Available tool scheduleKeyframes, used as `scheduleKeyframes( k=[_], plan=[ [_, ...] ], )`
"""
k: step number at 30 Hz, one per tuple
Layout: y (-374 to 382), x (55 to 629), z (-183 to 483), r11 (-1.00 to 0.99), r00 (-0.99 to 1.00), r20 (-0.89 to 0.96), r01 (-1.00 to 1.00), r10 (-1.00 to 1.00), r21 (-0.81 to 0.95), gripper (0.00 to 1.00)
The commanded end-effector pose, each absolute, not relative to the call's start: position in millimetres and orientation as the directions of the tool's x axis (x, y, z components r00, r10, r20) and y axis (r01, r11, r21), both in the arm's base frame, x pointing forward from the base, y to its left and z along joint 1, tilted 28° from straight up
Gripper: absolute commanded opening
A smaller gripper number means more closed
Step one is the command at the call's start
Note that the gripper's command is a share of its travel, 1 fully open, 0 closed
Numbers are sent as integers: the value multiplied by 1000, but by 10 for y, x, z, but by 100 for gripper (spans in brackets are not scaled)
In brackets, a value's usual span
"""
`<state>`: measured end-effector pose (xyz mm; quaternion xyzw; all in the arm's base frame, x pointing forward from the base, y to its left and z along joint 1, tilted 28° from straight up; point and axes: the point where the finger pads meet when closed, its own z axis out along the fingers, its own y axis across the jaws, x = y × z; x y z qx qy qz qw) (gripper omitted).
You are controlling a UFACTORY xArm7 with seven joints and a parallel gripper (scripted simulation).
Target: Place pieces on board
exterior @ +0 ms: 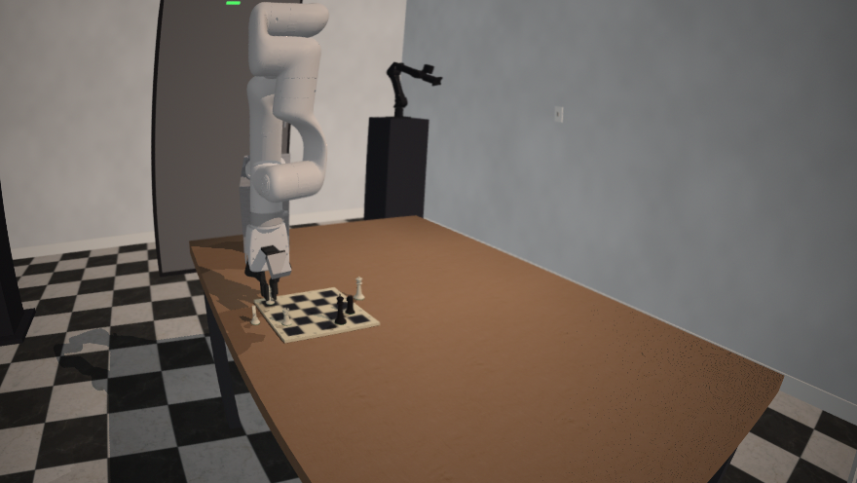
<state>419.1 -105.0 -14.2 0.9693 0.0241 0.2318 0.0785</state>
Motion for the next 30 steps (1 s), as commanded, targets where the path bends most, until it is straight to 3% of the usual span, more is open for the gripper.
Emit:
scheduleKeyframes(
  k=[1, 28, 29, 30],
  plan=[
    [-1051, 4196, -135, -987, 891, 447, 10, 83, 163, 0],
    [-1051, 4196, -135, -987, 891, 447, 10, 83, 163, 0],
    [-1051, 4196, -135, -987, 891, 447, 10, 83, 163, 7],
    [-1051, 4196, -135, -987, 891, 447, 10, 83, 163, 7]
  ],
)
